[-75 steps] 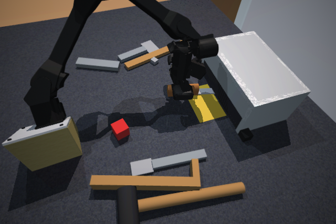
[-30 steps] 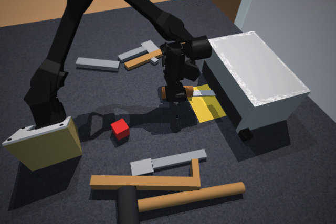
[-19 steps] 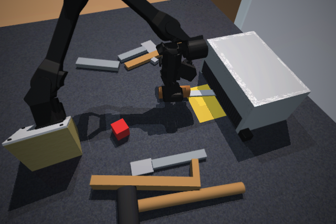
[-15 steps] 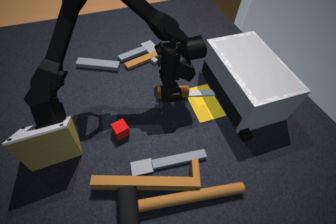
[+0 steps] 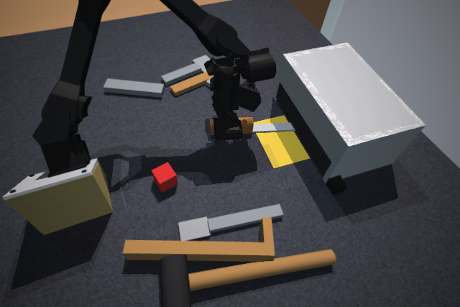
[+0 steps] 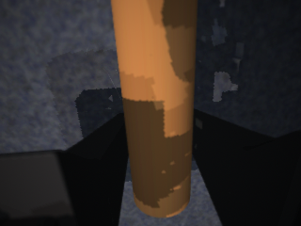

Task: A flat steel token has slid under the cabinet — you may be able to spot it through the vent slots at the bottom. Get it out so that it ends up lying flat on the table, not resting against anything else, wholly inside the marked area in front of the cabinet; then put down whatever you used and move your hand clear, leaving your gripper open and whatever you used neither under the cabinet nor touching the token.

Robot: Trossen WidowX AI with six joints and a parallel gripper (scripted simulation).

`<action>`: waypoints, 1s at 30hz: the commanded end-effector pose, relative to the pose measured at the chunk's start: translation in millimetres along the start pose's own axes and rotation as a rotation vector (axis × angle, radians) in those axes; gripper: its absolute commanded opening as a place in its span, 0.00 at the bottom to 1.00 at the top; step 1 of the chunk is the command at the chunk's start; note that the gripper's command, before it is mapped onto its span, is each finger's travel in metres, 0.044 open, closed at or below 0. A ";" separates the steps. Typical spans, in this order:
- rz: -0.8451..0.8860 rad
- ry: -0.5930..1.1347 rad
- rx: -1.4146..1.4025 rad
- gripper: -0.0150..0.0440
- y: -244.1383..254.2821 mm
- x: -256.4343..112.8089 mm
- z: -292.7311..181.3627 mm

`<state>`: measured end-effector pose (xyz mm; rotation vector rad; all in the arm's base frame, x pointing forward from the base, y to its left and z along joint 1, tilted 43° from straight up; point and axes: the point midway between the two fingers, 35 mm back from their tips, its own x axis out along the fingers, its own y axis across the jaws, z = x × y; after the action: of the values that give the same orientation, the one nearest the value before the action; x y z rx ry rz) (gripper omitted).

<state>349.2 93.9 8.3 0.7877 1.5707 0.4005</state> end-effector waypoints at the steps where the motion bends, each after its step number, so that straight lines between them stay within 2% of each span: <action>1: -0.001 0.004 0.004 0.25 -0.2 0.9 -7.0; 30: -0.001 0.005 0.005 0.25 1.1 1.1 -38.6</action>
<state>318.5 101.0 14.5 0.7884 1.5724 0.3995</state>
